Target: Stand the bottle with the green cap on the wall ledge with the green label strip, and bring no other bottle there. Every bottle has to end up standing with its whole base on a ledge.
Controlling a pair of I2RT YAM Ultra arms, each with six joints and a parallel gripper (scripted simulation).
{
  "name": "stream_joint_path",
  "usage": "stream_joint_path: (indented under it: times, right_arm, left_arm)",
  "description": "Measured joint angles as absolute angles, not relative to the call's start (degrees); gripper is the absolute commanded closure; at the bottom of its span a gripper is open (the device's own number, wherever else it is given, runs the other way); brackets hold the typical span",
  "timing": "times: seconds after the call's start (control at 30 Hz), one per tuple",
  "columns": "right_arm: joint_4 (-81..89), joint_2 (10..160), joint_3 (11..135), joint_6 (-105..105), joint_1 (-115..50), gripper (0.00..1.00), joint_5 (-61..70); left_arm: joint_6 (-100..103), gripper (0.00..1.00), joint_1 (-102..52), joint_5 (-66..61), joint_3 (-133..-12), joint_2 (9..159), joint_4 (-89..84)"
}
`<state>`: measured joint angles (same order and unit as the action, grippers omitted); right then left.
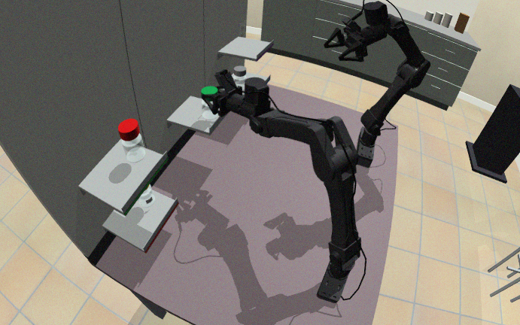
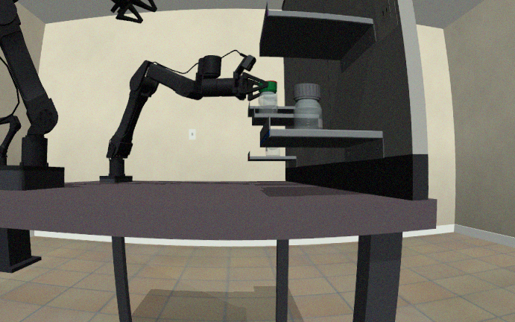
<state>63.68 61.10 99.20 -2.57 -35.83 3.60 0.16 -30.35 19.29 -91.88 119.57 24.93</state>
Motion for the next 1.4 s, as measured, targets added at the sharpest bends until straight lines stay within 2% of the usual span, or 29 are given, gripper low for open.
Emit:
stream_joint_path:
  times: [0.07, 0.33, 0.47, 0.57, 0.63, 0.67, 1.4]
  right_arm:
    - [63.68, 61.1, 99.2, -2.57, -35.83, 0.11, 3.6]
    - [63.68, 61.1, 99.2, -2.57, -35.83, 0.11, 3.6]
    - [63.68, 61.1, 99.2, -2.57, -35.83, 0.11, 3.6]
    - [63.68, 61.1, 99.2, -2.57, -35.83, 0.11, 3.6]
    - [63.68, 61.1, 99.2, -2.57, -35.83, 0.11, 3.6]
    - [63.68, 61.1, 99.2, -2.57, -35.83, 0.11, 3.6]
    - [63.68, 61.1, 99.2, -2.57, -35.83, 0.11, 3.6]
  left_arm:
    - [0.16, 0.38, -30.35, 19.31, -91.88, 119.57, 24.93]
    - [0.16, 0.49, -30.35, 19.31, -91.88, 119.57, 24.95]
    - [0.16, 0.94, -30.35, 19.31, -91.88, 119.57, 24.95]
    - [0.16, 0.6, -30.35, 19.31, -91.88, 119.57, 24.95]
    - [0.16, 0.6, -30.35, 19.31, -92.12, 119.59, 24.56]
    - [0.16, 0.5, -30.35, 19.31, -92.18, 119.57, 24.34]
    - [0.16, 0.5, -30.35, 19.31, -111.66, 119.28, 3.84]
